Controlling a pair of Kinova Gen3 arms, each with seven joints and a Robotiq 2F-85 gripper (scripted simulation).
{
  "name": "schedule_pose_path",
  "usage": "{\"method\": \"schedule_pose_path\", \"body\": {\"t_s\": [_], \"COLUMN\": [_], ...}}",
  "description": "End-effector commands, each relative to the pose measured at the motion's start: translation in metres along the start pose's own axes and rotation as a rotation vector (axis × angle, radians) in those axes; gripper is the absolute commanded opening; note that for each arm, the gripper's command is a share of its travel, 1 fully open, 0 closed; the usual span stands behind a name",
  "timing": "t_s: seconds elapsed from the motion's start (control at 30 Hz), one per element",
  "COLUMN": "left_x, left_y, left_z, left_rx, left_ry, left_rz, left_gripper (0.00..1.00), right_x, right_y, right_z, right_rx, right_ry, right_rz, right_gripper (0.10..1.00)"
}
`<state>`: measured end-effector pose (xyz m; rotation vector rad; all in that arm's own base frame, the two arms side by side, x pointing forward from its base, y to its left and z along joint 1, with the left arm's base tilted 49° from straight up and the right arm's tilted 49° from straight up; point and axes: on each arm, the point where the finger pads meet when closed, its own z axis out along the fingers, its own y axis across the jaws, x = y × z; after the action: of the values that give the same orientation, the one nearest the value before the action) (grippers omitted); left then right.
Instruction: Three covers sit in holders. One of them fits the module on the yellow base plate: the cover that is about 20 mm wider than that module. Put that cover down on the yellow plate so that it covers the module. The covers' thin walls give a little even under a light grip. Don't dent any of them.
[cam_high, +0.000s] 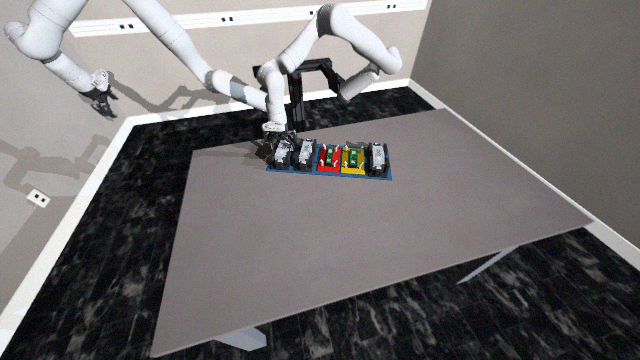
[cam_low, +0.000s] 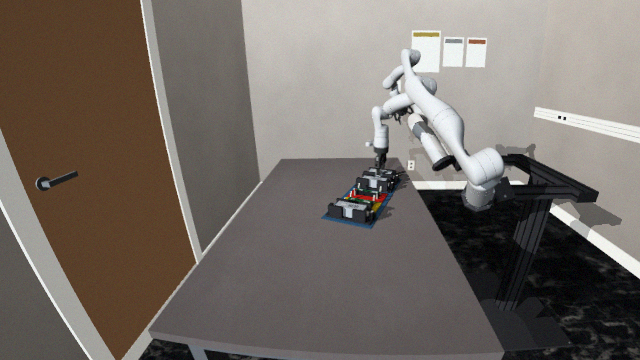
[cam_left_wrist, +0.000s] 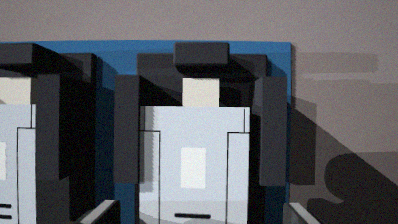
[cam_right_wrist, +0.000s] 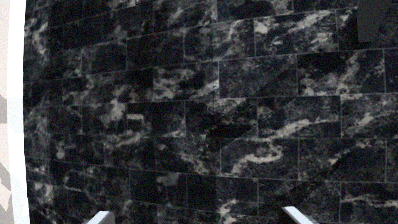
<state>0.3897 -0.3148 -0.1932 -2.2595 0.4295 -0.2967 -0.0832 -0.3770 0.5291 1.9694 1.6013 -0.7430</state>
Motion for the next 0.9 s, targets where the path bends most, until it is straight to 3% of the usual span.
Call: {"method": "schedule_pose_path", "body": {"t_s": [0.0,0.87], "left_x": [0.0,-0.001], "left_y": [-0.0003,-0.0019], "left_z": [0.0006,0.0046], "left_rx": [0.0,0.001], "left_ry": [0.001,0.0], "left_rz": [0.003,0.004], "left_gripper": [0.999,0.999], "right_x": [-0.0003,-0.0003], "right_y": [-0.0004,-0.0004], "right_z": [-0.0004,-0.0004], "right_rx": [0.0,0.0], "right_ry": [-0.001,-0.001], "right_rz": [0.001,0.001], "right_gripper": [0.999,0.999]}}
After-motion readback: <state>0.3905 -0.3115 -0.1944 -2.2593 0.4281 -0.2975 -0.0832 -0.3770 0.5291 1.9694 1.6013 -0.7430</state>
